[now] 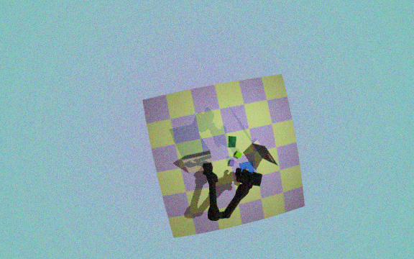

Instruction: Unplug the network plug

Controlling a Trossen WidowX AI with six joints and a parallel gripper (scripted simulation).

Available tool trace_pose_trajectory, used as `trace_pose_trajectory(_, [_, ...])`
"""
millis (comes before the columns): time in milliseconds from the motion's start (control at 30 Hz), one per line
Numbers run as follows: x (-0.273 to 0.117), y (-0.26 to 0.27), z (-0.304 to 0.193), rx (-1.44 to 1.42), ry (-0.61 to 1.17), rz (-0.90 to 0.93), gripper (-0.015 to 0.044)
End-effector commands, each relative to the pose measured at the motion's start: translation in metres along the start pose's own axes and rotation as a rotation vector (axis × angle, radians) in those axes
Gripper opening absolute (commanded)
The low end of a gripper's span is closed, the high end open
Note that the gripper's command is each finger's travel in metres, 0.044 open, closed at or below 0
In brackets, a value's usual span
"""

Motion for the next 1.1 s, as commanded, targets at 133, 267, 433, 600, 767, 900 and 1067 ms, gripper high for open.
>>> trace_pose_trajectory(133, [-0.015,0.013,0.001,0.004,0.005,-0.001,0.0156])
trace_pose_trajectory(267, [-0.023,0.019,0.002,-0.001,0.008,-0.002,0.0156])
trace_pose_trajectory(433, [-0.034,0.026,0.003,-0.001,0.008,-0.004,0.0156])
trace_pose_trajectory(600, [-0.044,0.032,0.005,0.002,0.005,-0.005,0.0156])
trace_pose_trajectory(767, [-0.055,0.039,0.008,0.004,0.000,-0.004,0.0156])
trace_pose_trajectory(900, [-0.065,0.043,0.010,0.006,-0.005,-0.001,0.0156])
trace_pose_trajectory(1067, [-0.076,0.049,0.013,0.009,-0.012,0.003,0.0156])
Point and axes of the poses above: the point midway between the two fingers, 35 mm back from their tips, its own x axis out along the fingers, its own y axis across the jaws, z = x × y, the point moved 9 cm from there along -x, back along the fingers, and after that the axes turned 13 degrees about -x, right-handed, at the moved point
